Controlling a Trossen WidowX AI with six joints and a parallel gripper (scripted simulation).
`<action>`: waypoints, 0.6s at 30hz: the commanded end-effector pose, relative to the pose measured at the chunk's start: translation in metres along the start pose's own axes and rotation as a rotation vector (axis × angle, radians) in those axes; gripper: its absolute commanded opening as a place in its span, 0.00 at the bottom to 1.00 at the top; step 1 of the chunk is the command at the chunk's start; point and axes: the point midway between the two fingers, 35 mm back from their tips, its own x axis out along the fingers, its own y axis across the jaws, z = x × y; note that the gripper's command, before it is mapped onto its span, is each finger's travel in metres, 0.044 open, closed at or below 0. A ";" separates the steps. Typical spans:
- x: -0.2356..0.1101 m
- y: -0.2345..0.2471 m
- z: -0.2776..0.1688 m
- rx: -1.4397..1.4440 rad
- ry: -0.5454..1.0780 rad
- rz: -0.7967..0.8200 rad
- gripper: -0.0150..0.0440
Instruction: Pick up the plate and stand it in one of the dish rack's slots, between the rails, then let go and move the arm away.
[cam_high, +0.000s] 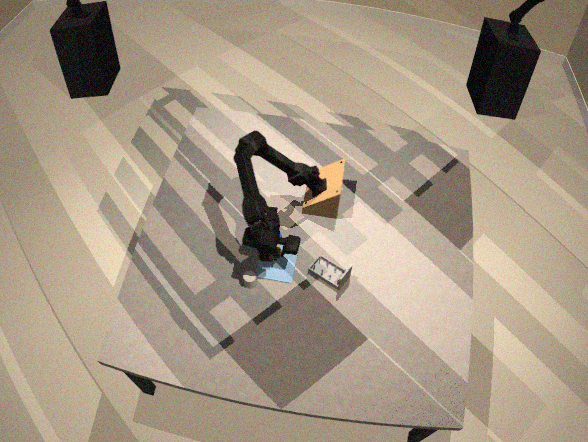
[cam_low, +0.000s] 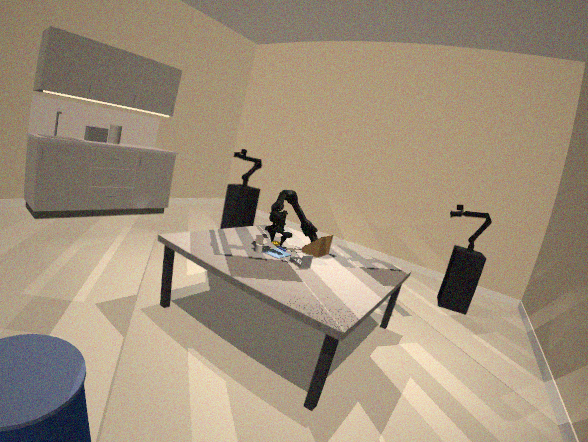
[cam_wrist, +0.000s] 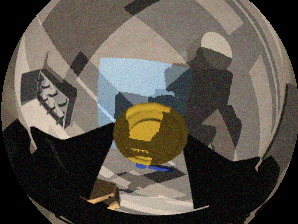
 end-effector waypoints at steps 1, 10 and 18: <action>-0.019 0.002 0.004 0.003 -0.004 0.007 0.25; -0.058 0.003 0.006 -0.004 -0.004 0.006 0.25; -0.091 0.004 0.007 -0.010 -0.004 0.001 0.25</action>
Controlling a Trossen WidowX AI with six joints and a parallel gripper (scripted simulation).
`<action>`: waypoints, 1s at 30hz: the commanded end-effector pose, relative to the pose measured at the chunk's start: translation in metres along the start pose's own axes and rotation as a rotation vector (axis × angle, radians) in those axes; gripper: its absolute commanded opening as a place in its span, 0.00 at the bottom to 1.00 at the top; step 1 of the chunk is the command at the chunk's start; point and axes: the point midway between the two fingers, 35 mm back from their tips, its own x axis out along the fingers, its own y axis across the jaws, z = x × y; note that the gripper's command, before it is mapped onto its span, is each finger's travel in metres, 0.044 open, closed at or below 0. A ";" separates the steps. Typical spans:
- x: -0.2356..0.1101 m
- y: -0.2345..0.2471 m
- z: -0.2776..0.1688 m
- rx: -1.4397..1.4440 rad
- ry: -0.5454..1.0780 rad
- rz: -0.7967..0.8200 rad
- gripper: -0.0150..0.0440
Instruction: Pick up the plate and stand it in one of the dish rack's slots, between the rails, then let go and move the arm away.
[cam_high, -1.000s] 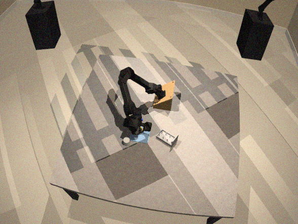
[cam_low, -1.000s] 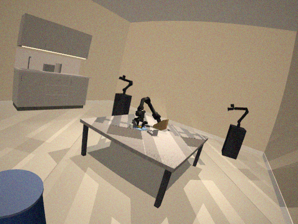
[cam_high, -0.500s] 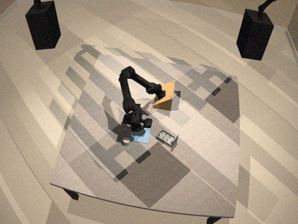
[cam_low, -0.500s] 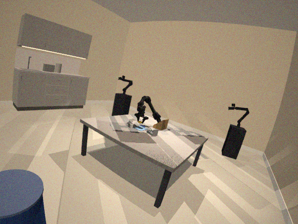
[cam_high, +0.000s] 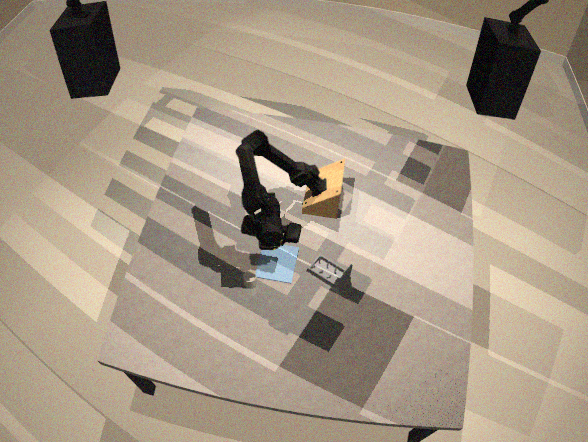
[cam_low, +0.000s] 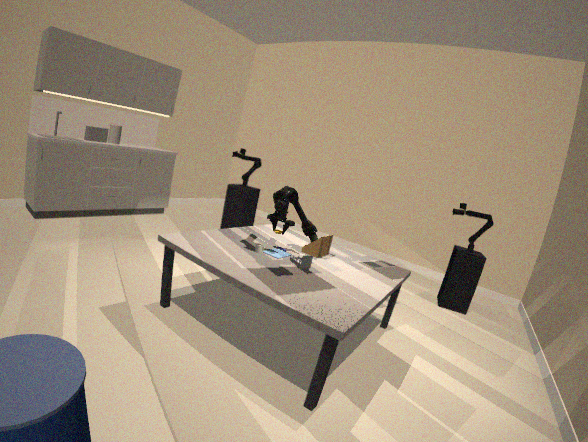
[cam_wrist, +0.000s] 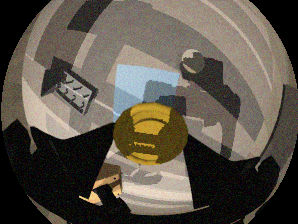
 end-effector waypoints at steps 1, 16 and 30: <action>-0.016 0.001 0.001 0.003 -0.002 0.002 0.25; -0.042 0.042 -0.013 0.147 -0.001 0.007 0.25; -0.039 0.110 -0.052 0.434 0.007 0.002 0.25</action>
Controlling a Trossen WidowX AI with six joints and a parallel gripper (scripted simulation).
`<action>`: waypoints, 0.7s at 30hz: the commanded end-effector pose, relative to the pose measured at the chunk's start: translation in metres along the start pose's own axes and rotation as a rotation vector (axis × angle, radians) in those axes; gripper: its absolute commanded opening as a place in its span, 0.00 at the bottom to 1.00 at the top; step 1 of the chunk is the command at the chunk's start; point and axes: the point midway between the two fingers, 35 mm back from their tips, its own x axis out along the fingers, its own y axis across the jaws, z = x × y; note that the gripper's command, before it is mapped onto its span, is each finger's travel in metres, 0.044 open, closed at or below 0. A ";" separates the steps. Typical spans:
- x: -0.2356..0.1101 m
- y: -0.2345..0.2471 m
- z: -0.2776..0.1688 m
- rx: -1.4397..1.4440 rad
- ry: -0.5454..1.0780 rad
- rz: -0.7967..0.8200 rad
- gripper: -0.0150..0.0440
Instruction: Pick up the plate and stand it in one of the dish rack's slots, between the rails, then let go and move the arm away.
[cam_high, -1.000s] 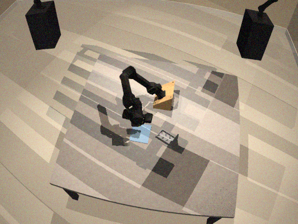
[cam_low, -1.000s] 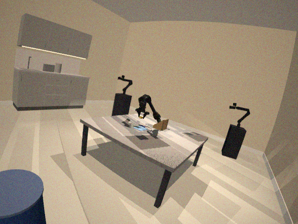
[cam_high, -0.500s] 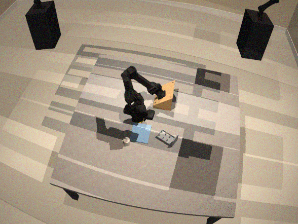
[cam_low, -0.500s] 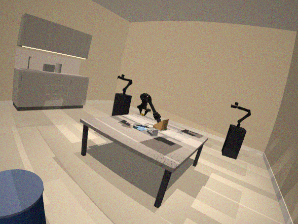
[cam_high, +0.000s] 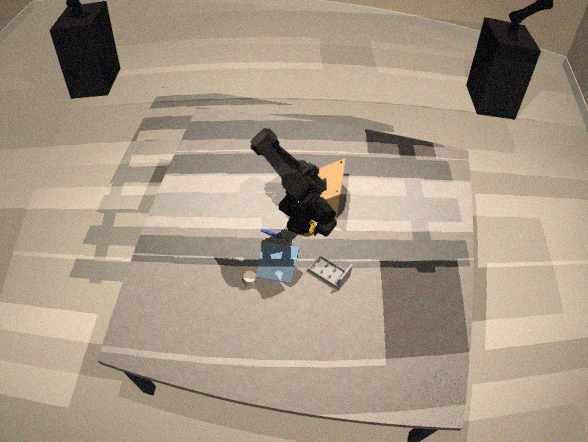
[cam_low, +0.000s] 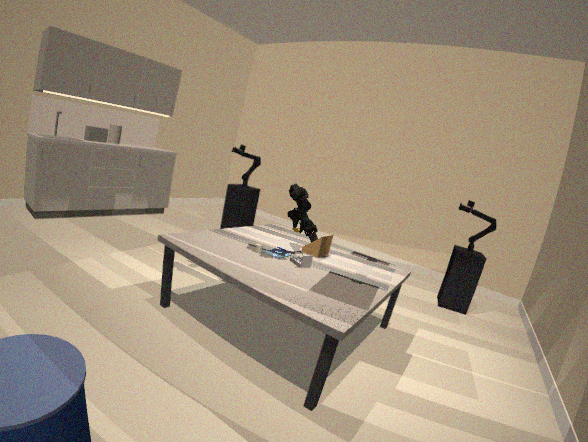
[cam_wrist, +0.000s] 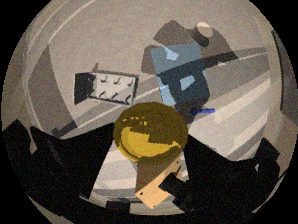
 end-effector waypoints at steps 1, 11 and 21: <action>0.001 0.002 -0.004 0.028 0.005 -0.001 0.25; 0.028 0.008 -0.010 -0.122 0.143 0.087 0.25; 0.054 0.016 -0.017 -0.293 0.256 0.237 0.25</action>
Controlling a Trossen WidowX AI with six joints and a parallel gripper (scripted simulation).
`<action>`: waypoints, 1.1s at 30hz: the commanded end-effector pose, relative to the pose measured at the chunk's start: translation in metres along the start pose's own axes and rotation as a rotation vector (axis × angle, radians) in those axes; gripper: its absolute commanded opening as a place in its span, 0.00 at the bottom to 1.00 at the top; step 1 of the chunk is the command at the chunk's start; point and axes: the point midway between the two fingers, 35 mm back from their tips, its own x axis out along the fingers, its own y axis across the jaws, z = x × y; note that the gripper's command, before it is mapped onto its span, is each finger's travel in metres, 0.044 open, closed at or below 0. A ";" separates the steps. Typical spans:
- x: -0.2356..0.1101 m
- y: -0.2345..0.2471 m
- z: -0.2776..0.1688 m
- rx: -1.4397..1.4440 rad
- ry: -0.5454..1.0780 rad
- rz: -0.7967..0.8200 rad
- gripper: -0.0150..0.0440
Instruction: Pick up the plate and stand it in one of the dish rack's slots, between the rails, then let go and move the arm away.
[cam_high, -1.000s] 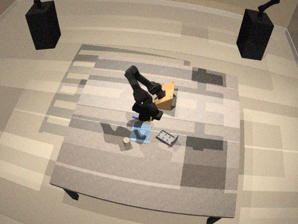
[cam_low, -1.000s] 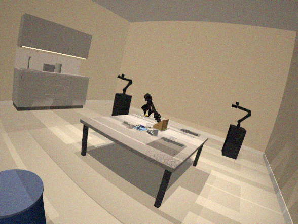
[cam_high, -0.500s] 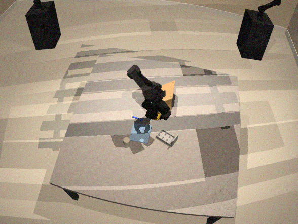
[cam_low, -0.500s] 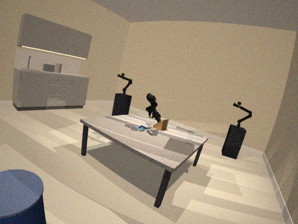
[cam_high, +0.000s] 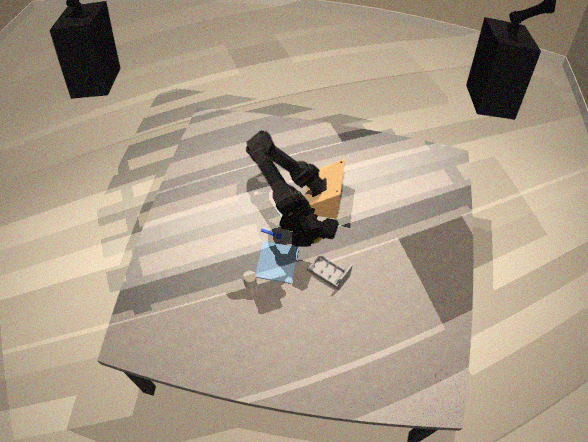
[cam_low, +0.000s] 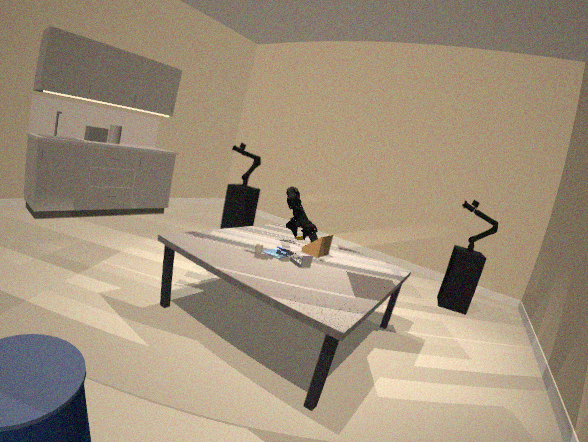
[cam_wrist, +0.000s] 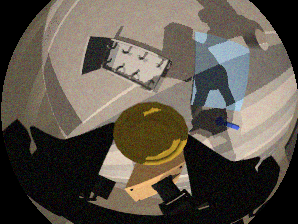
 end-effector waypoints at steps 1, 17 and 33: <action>0.011 0.001 -0.001 -0.072 0.039 0.063 0.25; 0.046 0.008 0.004 -0.356 0.071 0.358 0.25; 0.070 0.010 0.013 -0.627 -0.085 0.643 0.25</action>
